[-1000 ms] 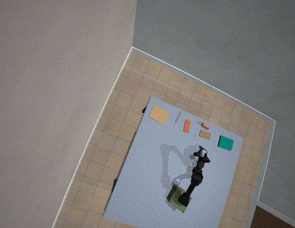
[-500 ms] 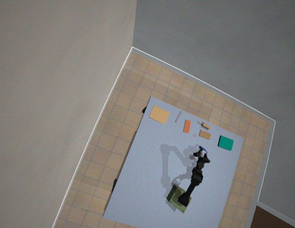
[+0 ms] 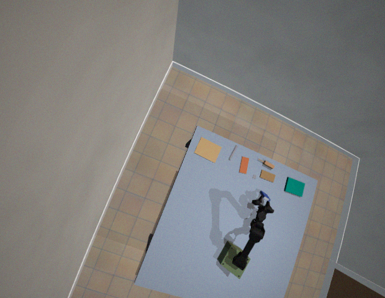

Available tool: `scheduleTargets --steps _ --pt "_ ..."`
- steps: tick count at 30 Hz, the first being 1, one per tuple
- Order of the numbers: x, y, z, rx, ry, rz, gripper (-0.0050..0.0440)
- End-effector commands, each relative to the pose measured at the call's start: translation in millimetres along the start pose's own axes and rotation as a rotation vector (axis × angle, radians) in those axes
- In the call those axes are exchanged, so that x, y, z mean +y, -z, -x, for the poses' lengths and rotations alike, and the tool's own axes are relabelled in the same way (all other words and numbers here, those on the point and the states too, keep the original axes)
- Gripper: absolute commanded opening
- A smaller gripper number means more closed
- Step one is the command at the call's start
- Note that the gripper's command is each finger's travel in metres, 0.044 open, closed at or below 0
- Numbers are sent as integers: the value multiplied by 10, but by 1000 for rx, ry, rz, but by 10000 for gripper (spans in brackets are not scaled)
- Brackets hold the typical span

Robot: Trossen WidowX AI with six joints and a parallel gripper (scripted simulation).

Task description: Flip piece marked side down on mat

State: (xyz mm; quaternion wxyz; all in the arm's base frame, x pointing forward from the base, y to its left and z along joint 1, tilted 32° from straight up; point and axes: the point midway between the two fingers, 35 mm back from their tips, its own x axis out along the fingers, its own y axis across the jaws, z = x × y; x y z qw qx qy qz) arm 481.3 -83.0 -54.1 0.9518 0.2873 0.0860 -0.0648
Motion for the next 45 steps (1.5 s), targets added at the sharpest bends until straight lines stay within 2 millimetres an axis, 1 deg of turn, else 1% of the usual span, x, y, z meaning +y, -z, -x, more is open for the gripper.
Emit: scheduleTargets --steps 1,11,12,20,28,29,37,45 --pt "0 65 33 16 0 0 0" --pt "0 80 48 20 0 0 0" --pt "1 47 13 4 0 0 0" --pt "1 104 75 20 0 0 0" --pt "1 104 75 20 0 0 0" --pt "0 73 41 6 0 0 0" --pt "0 134 99 20 1 0 0" --pt "0 134 99 20 1 0 0"
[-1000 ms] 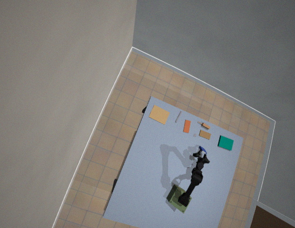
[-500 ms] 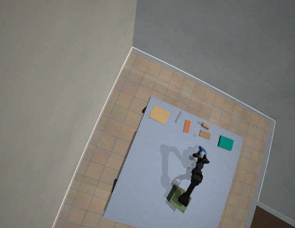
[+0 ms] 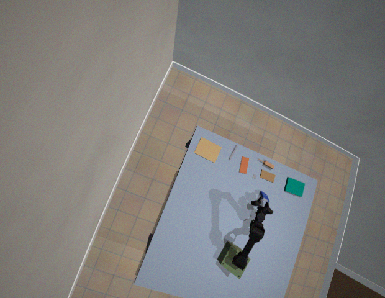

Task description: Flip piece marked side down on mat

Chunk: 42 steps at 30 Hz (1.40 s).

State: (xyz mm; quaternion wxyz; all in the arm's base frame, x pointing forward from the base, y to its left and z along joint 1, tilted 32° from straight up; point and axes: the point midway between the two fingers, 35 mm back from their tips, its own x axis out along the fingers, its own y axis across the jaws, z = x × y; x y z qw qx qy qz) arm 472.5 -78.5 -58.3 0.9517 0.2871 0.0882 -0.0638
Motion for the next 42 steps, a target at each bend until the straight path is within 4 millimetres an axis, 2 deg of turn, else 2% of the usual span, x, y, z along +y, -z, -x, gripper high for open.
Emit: scheduleTargets --steps 1,9,17,18,42 --pt "0 26 -16 1 0 0 0" --pt "0 90 37 15 1 -1 0" --pt "0 90 37 15 1 -1 0" --pt "2 45 1 -1 -2 1 0" --pt "1 122 58 13 -3 1 0"
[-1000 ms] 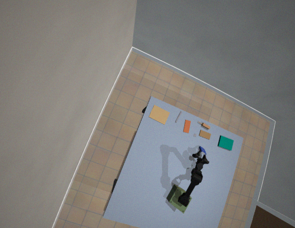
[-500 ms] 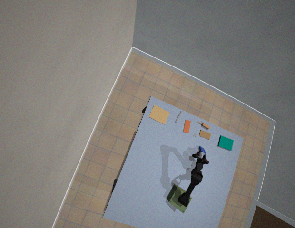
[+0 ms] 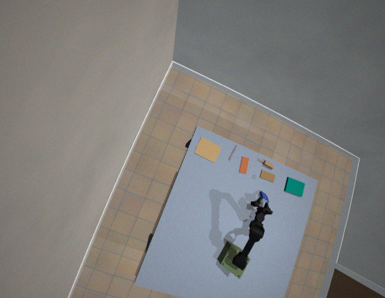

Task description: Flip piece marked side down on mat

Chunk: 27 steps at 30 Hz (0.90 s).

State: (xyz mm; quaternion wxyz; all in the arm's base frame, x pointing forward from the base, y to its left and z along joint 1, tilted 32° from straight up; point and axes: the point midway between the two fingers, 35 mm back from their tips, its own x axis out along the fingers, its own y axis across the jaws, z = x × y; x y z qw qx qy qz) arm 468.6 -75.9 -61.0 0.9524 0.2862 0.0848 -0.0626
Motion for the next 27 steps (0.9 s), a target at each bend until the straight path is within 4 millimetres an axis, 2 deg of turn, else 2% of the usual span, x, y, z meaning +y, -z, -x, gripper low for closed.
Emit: scheduleTargets --steps 1,9,10,26,27 --pt "0 89 30 21 0 -2 0" --pt "0 89 30 21 0 -2 0" --pt "0 42 -6 4 0 0 0" --pt "0 111 40 21 0 -1 0" --pt "-1 55 0 5 0 0 0"
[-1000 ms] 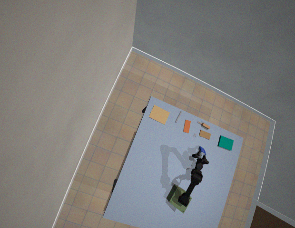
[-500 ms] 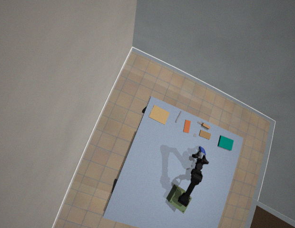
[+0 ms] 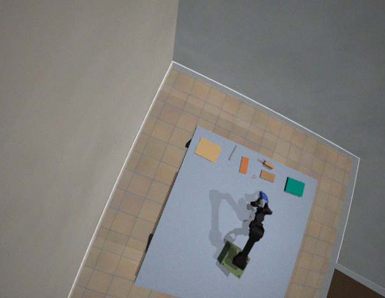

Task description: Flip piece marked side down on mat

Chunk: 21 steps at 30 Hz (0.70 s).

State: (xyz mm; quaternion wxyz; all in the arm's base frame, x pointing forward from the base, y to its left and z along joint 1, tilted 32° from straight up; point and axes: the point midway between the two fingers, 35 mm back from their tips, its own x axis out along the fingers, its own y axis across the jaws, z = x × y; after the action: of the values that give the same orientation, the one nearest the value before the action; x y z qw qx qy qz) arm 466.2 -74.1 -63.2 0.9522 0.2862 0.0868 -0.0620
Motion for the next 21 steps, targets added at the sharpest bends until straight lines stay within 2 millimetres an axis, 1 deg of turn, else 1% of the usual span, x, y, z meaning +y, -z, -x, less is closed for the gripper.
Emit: scheduleTargets --steps 1,8,16,17,21 --pt "0 32 -14 3 0 0 0" --pt "0 94 24 17 -1 -1 0" --pt "0 94 24 17 -1 -1 0" --pt "-1 37 -16 4 0 0 0" --pt "-1 72 7 11 -1 -1 0"
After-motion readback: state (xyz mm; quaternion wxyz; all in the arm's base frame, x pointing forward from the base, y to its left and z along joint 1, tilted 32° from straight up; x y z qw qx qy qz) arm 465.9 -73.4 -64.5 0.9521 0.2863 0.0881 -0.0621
